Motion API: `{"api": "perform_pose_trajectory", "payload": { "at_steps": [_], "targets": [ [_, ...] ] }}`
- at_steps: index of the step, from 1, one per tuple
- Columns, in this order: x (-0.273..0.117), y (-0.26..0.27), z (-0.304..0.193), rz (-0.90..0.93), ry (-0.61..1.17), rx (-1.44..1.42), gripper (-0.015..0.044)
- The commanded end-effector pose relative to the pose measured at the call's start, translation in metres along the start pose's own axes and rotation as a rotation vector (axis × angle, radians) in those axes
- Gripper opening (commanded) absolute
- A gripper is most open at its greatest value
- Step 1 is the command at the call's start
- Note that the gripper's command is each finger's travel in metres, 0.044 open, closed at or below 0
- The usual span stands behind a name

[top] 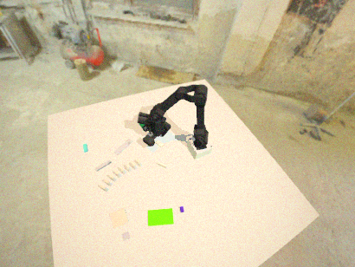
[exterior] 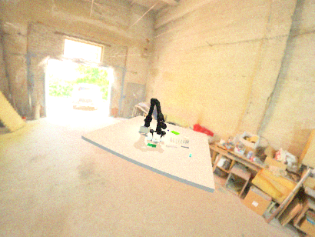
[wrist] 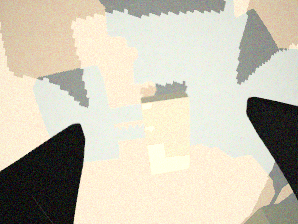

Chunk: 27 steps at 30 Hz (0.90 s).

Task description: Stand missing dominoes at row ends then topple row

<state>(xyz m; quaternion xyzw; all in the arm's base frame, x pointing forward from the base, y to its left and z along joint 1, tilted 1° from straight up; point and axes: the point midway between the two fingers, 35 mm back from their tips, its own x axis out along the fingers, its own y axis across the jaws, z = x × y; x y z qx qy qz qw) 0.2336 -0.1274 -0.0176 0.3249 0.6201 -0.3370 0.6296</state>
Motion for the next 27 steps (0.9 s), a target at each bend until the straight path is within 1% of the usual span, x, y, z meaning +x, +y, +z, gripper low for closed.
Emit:
{"api": "perform_pose_trajectory", "payload": {
  "at_steps": [1,8,15,27],
  "targets": [
    [0.005,0.000,0.000,0.001,-0.006,0.005,0.0440],
    [0.016,0.000,0.000,0.001,-0.006,0.005,0.0440],
    [0.017,0.000,0.000,0.001,-0.006,0.005,0.0440],
    [0.017,0.000,0.000,0.001,-0.006,0.005,0.0125]
  ]
}}
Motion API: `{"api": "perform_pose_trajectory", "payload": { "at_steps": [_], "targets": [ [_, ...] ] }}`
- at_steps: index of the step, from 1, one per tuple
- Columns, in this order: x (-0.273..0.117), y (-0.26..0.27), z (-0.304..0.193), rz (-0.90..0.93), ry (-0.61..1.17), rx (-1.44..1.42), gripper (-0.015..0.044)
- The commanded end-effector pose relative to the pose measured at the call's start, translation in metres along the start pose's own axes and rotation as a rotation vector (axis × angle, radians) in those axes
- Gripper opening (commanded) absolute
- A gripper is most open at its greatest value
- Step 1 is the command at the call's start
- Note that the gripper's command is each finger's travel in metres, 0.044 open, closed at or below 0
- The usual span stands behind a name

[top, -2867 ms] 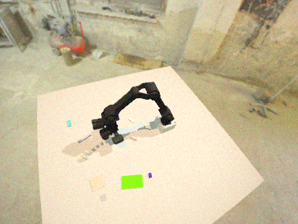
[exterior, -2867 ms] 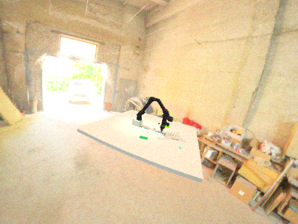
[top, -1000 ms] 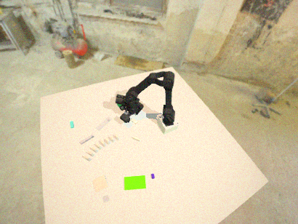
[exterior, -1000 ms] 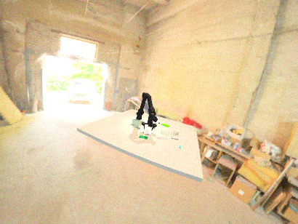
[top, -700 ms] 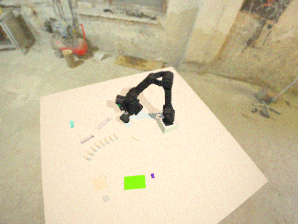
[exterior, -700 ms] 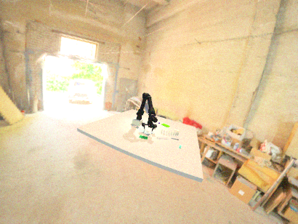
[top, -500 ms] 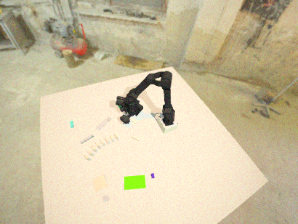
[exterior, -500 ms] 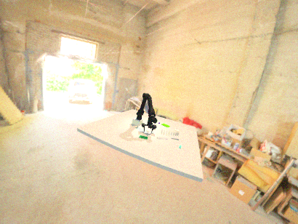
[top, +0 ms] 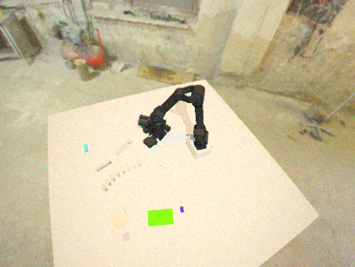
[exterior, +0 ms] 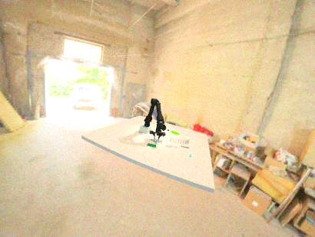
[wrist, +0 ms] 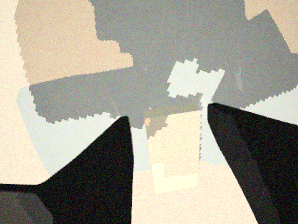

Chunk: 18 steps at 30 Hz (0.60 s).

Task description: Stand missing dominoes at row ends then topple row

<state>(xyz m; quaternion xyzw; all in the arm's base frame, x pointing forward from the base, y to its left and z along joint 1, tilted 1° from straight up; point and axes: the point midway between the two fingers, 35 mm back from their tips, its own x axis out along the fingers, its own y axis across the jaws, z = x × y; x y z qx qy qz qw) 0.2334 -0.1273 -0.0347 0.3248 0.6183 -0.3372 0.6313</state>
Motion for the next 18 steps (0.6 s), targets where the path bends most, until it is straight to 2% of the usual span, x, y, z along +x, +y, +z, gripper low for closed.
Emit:
{"api": "perform_pose_trajectory", "payload": {
  "at_steps": [1,11,18],
  "targets": [
    [0.000,0.000,0.000,-0.001,-0.002,0.004,0.0107],
    [-0.002,0.000,0.000,-0.001,-0.002,0.004,0.0107],
    [-0.079,0.003,-0.001,0.000,-0.002,0.004,0.0107]
  ]
}}
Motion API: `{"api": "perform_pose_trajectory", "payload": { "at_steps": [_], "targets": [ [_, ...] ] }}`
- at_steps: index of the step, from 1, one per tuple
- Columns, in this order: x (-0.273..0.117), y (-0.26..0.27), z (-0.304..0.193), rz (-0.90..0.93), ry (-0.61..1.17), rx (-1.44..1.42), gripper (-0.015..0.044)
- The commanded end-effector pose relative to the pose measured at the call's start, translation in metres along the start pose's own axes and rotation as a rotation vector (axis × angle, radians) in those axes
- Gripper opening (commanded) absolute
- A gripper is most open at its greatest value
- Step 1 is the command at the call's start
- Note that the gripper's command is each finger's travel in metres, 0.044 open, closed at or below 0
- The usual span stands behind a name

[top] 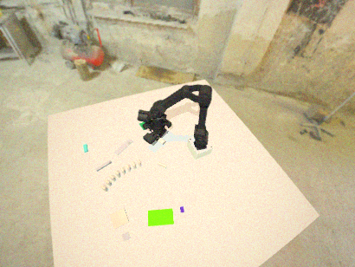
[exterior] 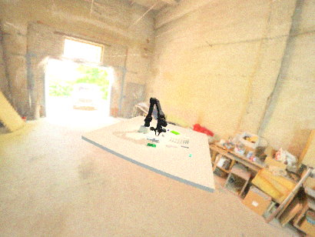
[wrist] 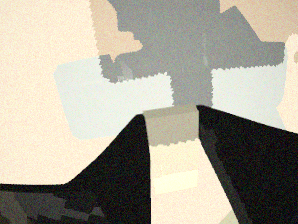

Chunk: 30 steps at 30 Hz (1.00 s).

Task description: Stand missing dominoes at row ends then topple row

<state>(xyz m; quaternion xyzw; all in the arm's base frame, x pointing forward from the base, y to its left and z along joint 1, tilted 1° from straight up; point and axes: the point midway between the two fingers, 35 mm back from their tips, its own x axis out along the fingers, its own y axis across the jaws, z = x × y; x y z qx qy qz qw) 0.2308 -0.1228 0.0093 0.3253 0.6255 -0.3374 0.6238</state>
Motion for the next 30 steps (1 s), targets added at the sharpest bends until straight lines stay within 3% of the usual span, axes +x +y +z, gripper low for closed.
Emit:
{"api": "perform_pose_trajectory", "payload": {
  "at_steps": [1,6,12,25,30],
  "targets": [
    [-0.048,0.003,0.002,0.009,-0.021,0.004,0.0107],
    [-0.109,0.005,0.000,0.010,-0.021,0.004,0.0107],
    [-0.117,0.005,0.000,0.009,-0.021,-0.012,0.0107],
    [-0.117,0.008,0.019,-0.004,-0.025,-1.160,0.0107],
    [-0.117,0.008,0.020,-0.005,-0.025,-1.221,0.0107]
  ]
}}
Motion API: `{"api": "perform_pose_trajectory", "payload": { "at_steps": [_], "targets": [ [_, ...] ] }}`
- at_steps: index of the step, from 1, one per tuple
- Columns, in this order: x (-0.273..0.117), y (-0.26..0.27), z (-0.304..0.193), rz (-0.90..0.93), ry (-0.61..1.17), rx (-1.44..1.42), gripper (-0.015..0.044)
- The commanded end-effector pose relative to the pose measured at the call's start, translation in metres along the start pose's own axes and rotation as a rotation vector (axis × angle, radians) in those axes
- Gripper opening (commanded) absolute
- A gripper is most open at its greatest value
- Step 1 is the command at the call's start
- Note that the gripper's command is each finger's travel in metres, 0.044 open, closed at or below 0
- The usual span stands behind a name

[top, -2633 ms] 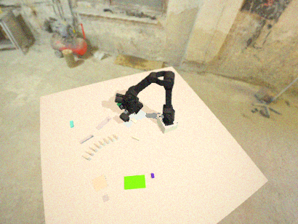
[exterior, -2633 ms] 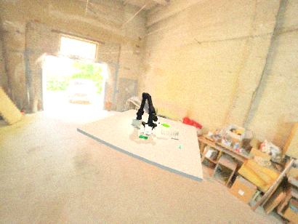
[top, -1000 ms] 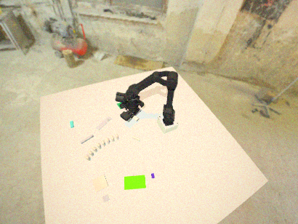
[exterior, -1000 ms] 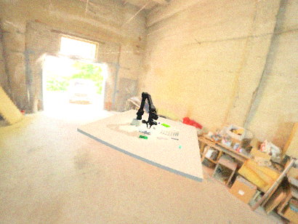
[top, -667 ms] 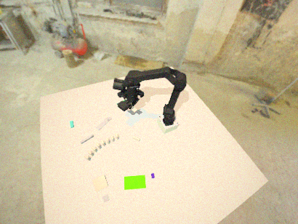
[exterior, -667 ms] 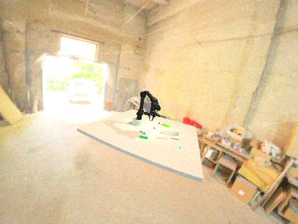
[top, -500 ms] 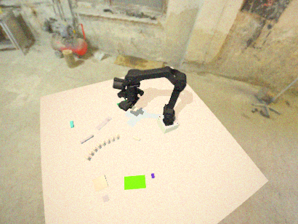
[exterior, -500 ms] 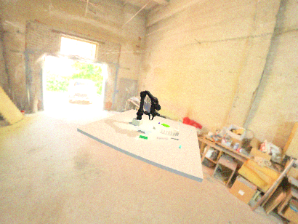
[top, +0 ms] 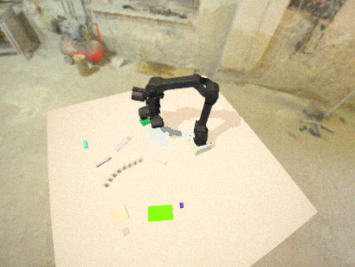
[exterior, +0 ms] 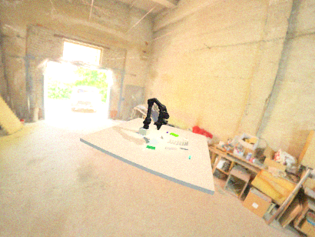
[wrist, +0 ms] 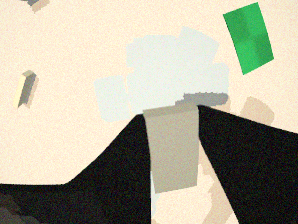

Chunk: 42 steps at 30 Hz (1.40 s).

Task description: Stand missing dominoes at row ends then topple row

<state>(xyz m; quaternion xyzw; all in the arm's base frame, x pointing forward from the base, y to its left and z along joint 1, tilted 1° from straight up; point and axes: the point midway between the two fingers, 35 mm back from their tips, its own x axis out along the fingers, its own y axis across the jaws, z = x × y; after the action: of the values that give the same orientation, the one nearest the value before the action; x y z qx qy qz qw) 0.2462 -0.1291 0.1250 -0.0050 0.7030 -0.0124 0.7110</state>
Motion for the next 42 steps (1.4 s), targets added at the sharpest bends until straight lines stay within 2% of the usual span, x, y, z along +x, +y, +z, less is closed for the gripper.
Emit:
{"api": "perform_pose_trajectory", "payload": {
  "at_steps": [1,11,27,42],
  "targets": [
    [-0.001,-0.004,0.004,-0.002,0.001,-0.256,0.0107],
    [0.001,-0.005,0.005,0.004,-0.014,-0.249,0.0107],
    [0.042,-0.021,0.030,0.131,-0.376,-0.103,0.0107],
    [0.057,-0.037,0.036,0.198,-0.724,-0.038,0.0107]
  ]
}}
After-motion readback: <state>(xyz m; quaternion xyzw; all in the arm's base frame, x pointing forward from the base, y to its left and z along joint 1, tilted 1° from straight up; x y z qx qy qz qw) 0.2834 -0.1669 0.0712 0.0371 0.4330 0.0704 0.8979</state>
